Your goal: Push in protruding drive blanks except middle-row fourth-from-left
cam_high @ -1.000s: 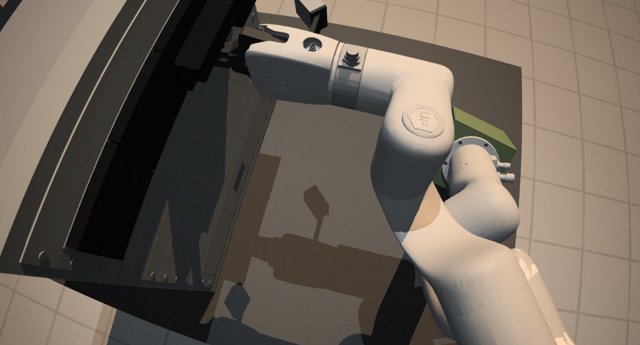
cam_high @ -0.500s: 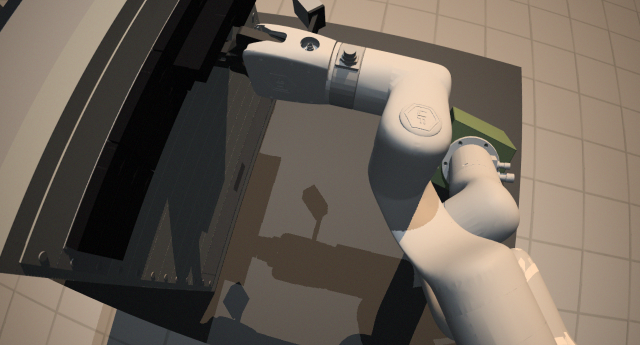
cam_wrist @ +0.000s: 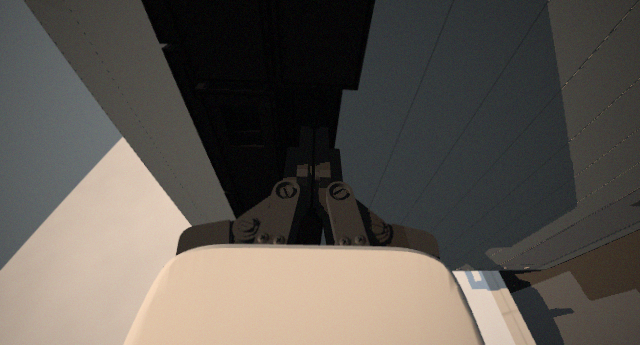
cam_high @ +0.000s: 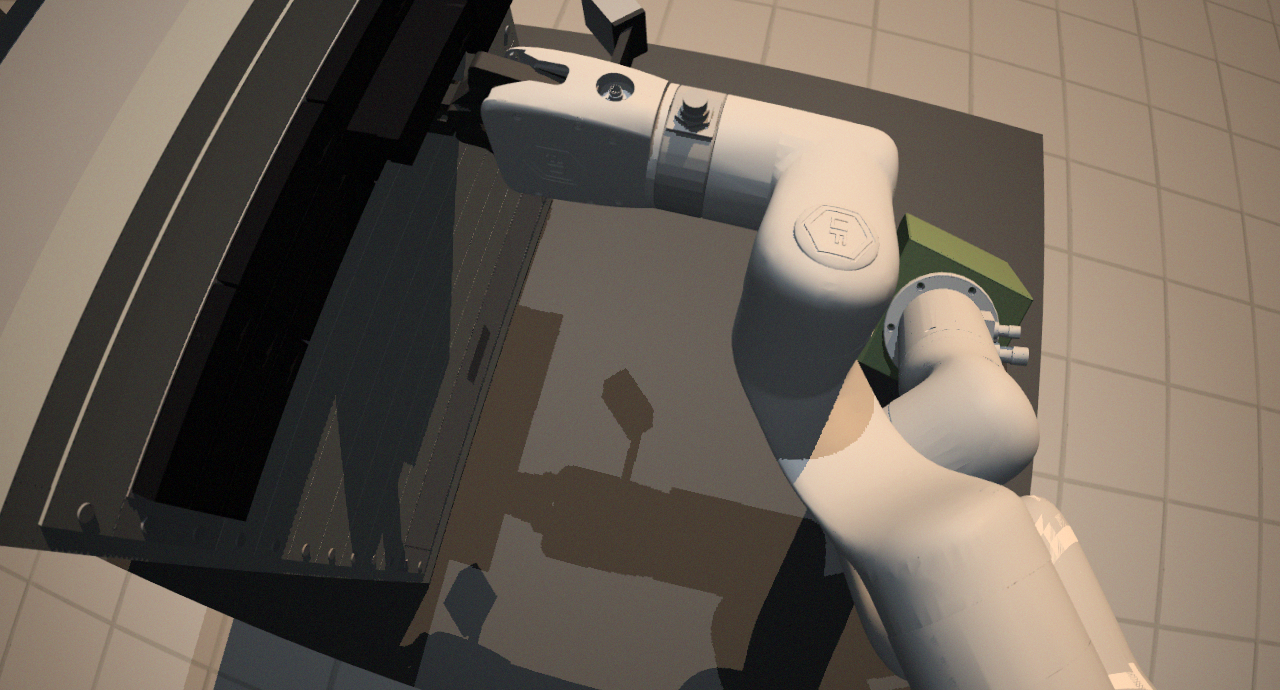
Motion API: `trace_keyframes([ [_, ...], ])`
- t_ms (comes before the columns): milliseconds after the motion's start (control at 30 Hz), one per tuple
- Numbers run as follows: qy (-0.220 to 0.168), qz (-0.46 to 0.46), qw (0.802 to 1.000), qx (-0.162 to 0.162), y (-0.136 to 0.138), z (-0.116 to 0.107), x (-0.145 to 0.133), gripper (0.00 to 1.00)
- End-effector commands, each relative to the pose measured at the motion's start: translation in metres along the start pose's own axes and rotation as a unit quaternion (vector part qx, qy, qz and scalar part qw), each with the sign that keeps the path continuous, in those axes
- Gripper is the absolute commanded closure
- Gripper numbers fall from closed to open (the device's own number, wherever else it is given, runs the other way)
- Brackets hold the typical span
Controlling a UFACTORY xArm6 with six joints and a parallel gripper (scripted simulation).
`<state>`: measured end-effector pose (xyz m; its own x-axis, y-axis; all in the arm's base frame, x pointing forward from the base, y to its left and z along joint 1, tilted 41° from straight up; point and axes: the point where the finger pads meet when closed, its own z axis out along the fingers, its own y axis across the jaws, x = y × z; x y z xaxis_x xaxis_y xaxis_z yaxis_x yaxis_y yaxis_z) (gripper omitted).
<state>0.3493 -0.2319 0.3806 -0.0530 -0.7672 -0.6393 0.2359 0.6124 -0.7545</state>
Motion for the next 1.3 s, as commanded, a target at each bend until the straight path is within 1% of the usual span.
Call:
trace_keyframes([
  [0, -0.001, -0.001, 1.0, 0.001, -0.001, 0.001, -0.001, 1.0],
  [933, -0.001, -0.001, 1.0, 0.001, -0.001, 0.003, -0.001, 1.0],
  [1033, -0.001, -0.001, 1.0, 0.001, -0.001, -0.003, -0.001, 1.0],
  [1133, -0.001, -0.001, 1.0, 0.001, -0.001, -0.016, -0.001, 1.0],
  [1200, -0.001, -0.001, 1.0, 0.001, -0.001, -0.016, -0.001, 1.0],
  [1267, -0.001, -0.001, 1.0, 0.001, -0.001, -0.027, -0.001, 1.0],
])
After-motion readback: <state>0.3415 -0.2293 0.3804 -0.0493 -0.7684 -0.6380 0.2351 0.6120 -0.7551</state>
